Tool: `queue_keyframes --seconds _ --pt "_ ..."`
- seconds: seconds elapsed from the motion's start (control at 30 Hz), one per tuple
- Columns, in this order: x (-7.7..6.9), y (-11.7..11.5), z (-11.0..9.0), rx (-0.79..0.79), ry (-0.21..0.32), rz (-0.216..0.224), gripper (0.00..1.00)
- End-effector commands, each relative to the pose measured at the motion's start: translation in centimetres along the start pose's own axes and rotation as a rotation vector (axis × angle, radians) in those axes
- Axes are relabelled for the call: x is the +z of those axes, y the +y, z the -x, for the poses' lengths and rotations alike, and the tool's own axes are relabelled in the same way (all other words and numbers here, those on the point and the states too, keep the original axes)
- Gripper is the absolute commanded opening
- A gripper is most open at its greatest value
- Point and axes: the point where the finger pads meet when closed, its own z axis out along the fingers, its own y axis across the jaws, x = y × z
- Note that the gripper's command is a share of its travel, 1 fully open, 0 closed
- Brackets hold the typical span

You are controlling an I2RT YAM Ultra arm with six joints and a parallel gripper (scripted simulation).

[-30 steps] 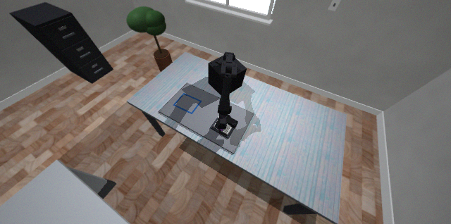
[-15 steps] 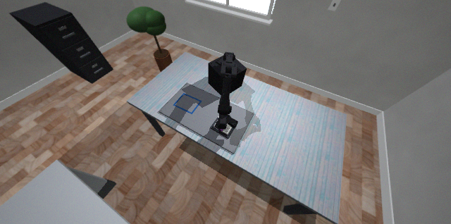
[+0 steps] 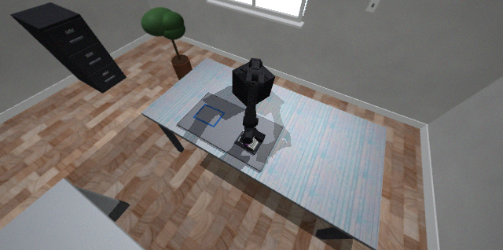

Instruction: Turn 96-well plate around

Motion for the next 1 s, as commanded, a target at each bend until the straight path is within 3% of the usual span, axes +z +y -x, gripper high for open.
queue_keyframes --seconds 0.0,0.97 --pt "-1.7 -0.5 0.4 0.0 -0.011 -0.011 0.0" --pt "-6.2 -0.5 0.4 0.0 -0.011 -0.011 0.0"
